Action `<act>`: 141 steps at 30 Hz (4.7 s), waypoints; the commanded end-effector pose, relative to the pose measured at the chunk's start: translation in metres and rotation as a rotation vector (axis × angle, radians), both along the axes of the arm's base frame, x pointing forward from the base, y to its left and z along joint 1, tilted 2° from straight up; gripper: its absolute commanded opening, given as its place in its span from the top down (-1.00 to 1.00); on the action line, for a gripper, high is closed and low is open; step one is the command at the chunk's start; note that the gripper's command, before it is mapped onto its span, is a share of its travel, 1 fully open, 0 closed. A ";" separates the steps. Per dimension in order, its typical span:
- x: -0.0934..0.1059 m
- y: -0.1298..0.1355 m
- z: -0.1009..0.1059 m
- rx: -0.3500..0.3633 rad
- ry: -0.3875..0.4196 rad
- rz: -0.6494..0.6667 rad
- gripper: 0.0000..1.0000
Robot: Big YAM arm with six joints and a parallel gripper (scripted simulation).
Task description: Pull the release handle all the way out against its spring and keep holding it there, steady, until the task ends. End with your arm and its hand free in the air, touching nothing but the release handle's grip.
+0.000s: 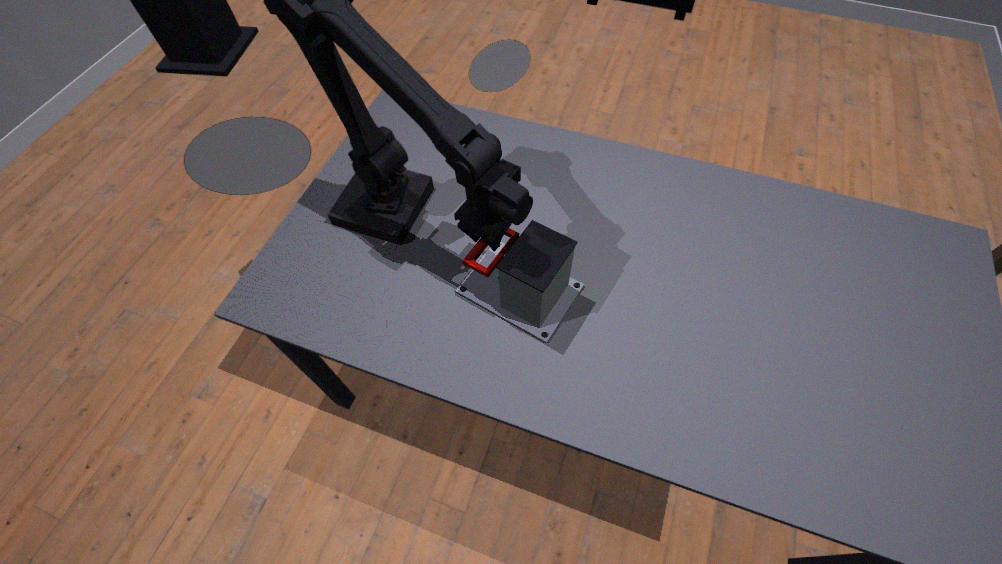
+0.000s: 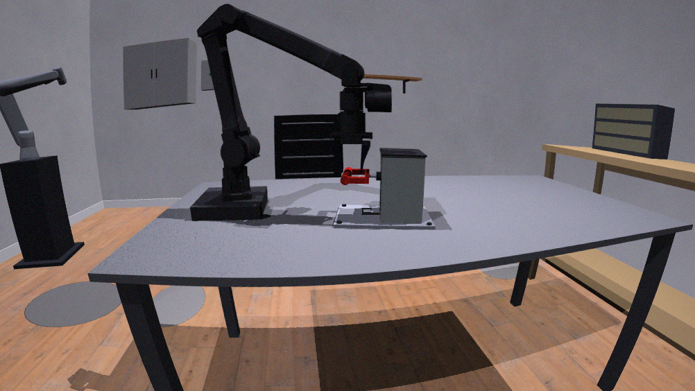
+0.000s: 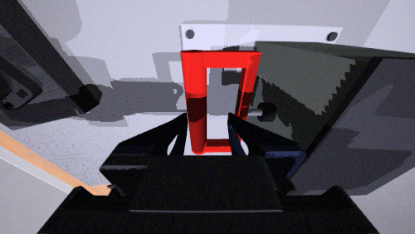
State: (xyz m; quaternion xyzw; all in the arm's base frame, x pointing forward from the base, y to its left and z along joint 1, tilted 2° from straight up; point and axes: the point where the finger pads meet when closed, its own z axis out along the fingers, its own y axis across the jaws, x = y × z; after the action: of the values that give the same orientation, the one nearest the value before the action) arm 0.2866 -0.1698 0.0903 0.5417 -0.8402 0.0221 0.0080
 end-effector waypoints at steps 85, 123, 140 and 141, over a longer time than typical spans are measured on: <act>0.011 -0.009 0.001 -0.012 -0.026 0.000 0.06; 0.011 -0.009 0.001 -0.012 -0.026 0.000 1.00; 0.011 -0.009 0.001 -0.012 -0.026 0.000 1.00; 0.011 -0.009 0.001 -0.012 -0.026 0.000 1.00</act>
State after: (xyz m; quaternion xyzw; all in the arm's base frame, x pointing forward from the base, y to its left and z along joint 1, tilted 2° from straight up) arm 0.2763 -0.1645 0.0701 0.5425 -0.8399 0.0070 0.0159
